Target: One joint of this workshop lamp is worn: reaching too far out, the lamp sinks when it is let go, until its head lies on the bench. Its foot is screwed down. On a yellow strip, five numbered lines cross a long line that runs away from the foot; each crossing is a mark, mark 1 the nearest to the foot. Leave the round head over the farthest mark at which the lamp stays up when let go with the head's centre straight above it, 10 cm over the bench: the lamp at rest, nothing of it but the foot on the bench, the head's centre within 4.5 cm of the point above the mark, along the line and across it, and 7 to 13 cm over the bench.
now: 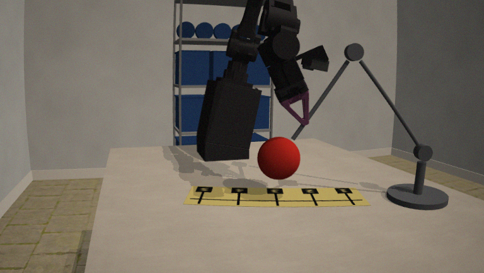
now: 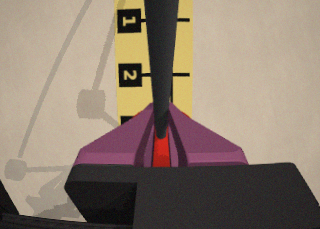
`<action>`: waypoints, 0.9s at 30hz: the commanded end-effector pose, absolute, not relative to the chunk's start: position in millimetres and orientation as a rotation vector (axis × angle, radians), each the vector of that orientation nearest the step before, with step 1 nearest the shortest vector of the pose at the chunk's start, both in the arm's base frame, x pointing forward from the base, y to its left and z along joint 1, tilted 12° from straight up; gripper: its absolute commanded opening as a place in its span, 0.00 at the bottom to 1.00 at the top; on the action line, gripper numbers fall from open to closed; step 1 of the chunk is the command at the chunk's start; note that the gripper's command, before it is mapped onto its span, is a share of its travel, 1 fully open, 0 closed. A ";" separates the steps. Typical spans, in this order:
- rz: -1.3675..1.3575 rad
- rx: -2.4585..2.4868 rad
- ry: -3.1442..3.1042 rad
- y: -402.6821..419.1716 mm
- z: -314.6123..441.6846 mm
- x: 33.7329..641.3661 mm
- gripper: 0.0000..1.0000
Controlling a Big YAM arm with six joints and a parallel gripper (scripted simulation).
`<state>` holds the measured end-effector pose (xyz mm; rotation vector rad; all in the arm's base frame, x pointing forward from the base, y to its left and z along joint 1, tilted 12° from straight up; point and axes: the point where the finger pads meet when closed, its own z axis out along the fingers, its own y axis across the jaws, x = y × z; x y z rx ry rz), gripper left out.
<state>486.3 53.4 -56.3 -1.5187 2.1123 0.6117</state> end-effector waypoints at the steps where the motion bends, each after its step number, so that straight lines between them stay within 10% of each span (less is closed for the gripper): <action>1: 0.588 -1.500 2.121 29.8 -63.4 484.3 0.00; 27: 0.597 -1.520 2.092 19.9 -68.3 483.7 0.00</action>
